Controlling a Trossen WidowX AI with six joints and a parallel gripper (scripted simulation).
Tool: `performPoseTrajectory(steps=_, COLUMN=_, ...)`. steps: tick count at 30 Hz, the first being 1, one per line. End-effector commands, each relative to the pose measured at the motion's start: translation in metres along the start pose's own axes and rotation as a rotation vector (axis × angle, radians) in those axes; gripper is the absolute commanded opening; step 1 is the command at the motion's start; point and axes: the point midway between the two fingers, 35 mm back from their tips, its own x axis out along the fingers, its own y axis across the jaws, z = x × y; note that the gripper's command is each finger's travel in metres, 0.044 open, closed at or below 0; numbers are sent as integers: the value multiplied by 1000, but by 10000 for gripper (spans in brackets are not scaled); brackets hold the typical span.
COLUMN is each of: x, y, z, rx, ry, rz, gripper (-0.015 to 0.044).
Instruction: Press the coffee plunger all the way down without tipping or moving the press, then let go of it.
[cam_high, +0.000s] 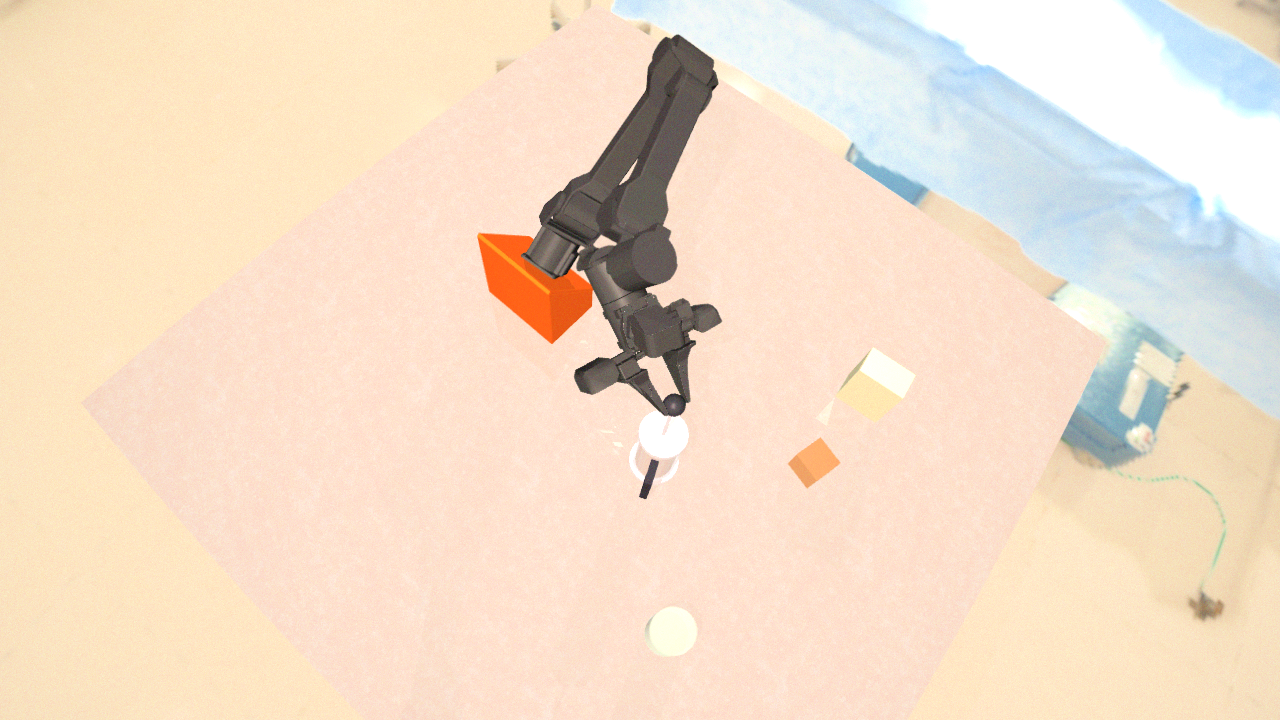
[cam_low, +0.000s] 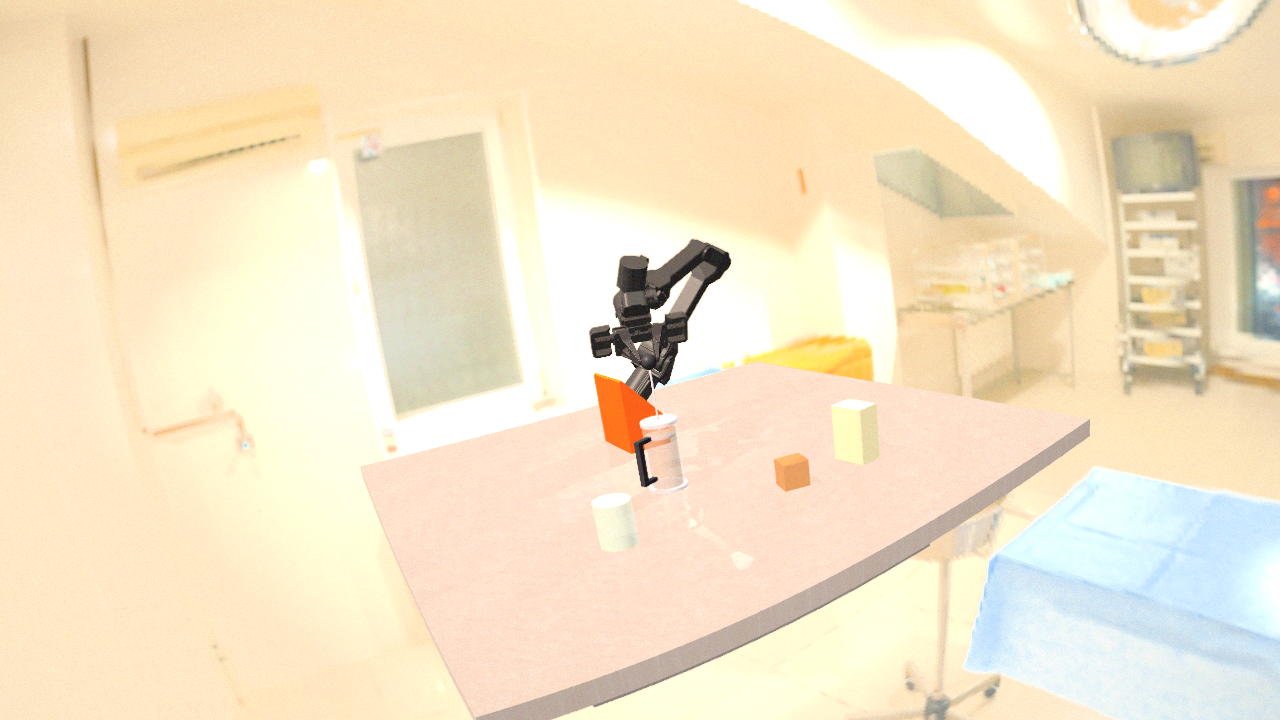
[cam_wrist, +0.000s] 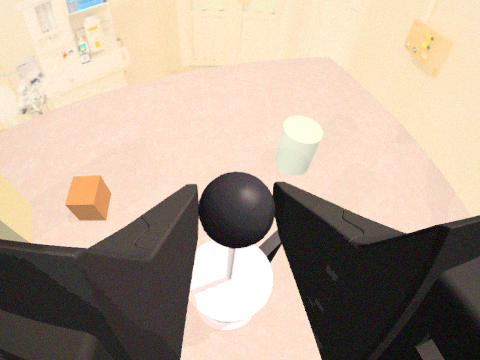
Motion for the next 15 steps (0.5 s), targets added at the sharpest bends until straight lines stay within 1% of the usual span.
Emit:
performPoseTrajectory(steps=1, x=1, y=0, z=0, rx=1, ry=-1, rz=-1, gripper=119)
performPoseTrajectory(steps=15, x=15, y=-3, z=-16, rx=0, ry=1, rz=-3, gripper=119)
